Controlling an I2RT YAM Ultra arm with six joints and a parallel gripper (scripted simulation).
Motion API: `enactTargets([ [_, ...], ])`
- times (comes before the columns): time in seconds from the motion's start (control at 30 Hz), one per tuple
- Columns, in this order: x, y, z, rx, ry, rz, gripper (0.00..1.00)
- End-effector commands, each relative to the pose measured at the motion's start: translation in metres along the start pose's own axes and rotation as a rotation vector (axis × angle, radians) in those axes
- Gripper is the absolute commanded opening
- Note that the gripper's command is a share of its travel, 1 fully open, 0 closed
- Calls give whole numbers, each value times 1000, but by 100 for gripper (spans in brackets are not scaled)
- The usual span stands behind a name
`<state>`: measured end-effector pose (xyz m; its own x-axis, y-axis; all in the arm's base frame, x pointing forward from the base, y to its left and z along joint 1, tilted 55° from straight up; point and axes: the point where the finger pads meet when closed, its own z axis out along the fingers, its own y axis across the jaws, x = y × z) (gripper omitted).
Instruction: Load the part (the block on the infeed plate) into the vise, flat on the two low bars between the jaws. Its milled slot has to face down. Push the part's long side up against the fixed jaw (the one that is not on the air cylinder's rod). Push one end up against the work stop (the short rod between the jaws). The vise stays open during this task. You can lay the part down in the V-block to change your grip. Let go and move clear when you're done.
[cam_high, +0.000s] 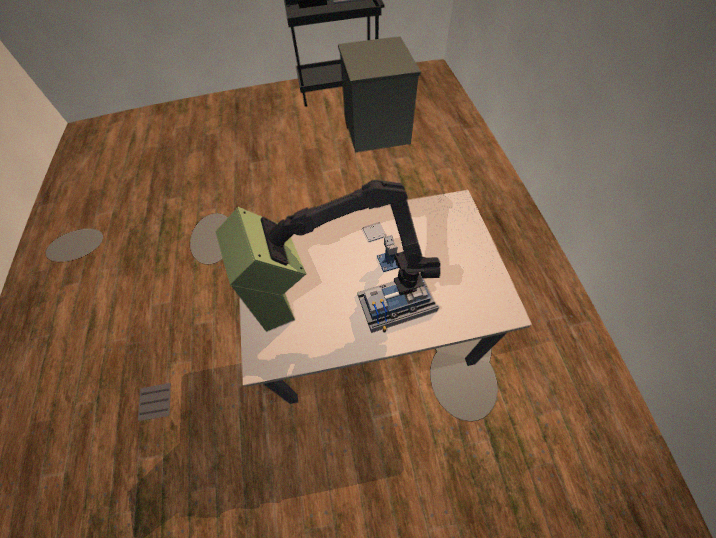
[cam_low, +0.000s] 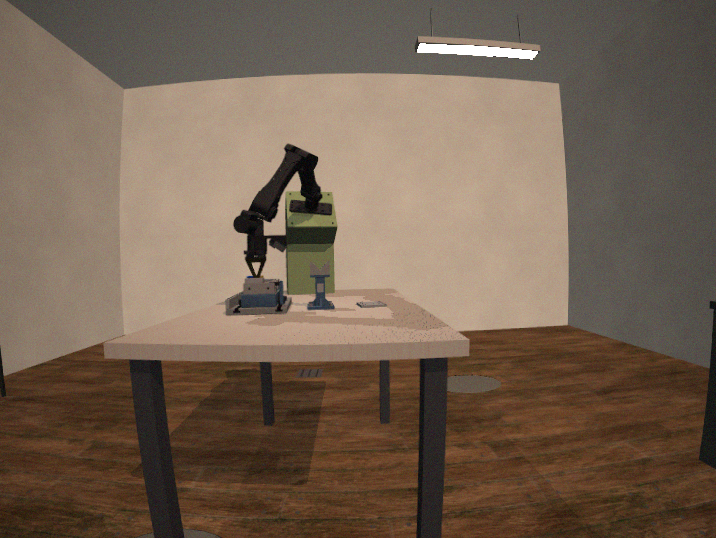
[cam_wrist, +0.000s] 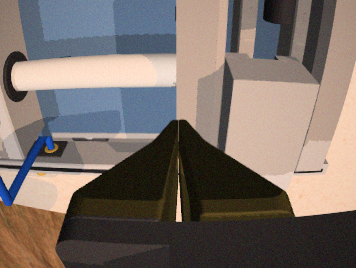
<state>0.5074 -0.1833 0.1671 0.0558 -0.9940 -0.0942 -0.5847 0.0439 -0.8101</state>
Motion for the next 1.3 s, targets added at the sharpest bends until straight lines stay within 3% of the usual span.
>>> enactTargets([
  [0.0,6,-16,-5,36,13,-8,0],
  [1.27,4,-13,-4,19,6,0,0],
])
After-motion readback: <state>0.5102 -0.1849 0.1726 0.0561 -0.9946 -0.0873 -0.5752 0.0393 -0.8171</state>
